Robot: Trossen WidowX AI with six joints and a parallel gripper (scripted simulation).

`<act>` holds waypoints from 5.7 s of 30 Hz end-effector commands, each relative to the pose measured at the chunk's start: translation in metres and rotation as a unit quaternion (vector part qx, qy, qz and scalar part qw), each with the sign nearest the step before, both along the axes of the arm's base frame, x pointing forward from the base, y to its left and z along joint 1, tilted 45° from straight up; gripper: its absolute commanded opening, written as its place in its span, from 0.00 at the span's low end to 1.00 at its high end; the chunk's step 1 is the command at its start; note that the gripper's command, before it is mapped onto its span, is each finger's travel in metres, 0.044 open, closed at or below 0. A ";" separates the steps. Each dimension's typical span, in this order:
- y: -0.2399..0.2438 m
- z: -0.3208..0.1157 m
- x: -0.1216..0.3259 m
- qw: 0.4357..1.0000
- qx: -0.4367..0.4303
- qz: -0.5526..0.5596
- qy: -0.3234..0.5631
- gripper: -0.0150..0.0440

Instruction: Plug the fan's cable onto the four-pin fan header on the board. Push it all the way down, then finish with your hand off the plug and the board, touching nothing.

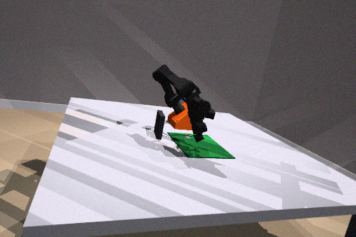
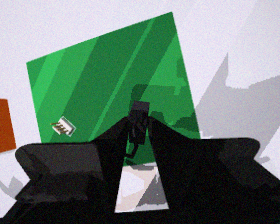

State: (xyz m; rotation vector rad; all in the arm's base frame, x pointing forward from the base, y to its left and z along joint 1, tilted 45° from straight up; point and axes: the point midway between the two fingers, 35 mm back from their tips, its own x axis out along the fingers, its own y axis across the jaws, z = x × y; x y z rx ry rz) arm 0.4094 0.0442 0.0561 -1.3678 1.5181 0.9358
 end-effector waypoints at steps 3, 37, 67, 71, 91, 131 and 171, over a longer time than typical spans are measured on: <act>-0.001 -0.003 -0.002 0.999 0.047 0.003 0.007 0.25; -0.009 0.001 0.001 0.960 0.277 0.033 -0.017 0.25; -0.021 0.030 0.008 0.884 0.444 0.090 -0.111 0.25; -0.023 0.033 0.009 0.877 0.456 0.096 -0.122 0.25; -0.017 0.038 0.008 0.881 0.448 0.092 -0.117 0.25; -0.041 0.023 0.009 0.881 0.448 0.094 -0.118 0.25; -0.066 -0.001 0.014 0.882 0.447 0.094 -0.118 0.25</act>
